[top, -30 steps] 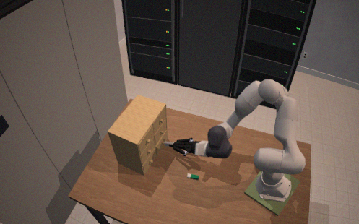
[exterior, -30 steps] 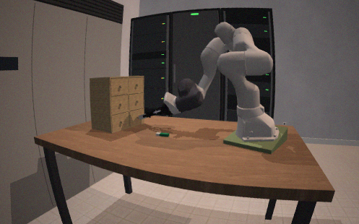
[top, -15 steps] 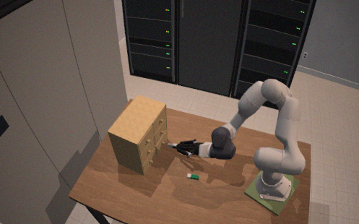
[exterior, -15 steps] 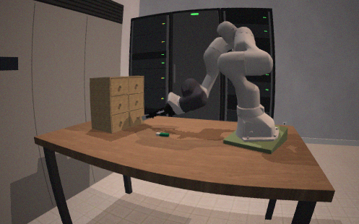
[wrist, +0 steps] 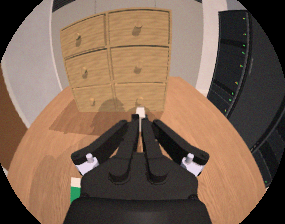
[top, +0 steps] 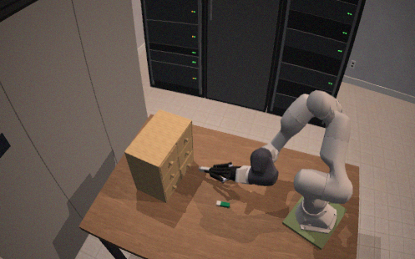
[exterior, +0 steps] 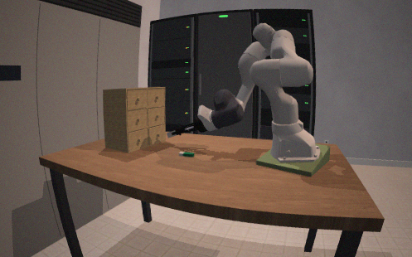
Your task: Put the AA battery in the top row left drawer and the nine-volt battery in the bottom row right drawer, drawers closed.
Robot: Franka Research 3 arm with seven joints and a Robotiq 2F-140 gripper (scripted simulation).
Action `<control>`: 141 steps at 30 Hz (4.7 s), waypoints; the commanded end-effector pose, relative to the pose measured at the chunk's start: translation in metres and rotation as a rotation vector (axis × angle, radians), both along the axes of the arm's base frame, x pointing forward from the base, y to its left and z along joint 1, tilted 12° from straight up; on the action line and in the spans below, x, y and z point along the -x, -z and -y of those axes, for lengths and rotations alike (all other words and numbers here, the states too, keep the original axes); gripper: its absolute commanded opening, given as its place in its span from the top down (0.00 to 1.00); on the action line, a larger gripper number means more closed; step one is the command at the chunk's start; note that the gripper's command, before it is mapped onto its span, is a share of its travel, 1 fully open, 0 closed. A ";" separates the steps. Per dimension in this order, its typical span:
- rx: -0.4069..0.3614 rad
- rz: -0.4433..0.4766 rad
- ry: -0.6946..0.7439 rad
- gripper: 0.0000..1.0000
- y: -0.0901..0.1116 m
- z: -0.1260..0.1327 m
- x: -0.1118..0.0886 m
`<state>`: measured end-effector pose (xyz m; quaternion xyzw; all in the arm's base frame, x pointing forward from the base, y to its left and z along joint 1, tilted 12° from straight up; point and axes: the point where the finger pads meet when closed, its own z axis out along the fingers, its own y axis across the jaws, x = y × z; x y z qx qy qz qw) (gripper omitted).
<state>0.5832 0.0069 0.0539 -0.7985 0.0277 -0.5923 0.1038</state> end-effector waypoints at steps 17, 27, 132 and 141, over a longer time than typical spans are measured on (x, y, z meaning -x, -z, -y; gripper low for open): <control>0.002 0.002 0.000 1.00 -0.084 0.021 0.048; 0.002 0.002 -0.001 1.00 -0.092 0.023 0.052; 0.594 0.201 -0.743 1.00 -0.120 0.031 0.085; 0.722 0.243 -0.903 1.00 -0.126 0.033 0.092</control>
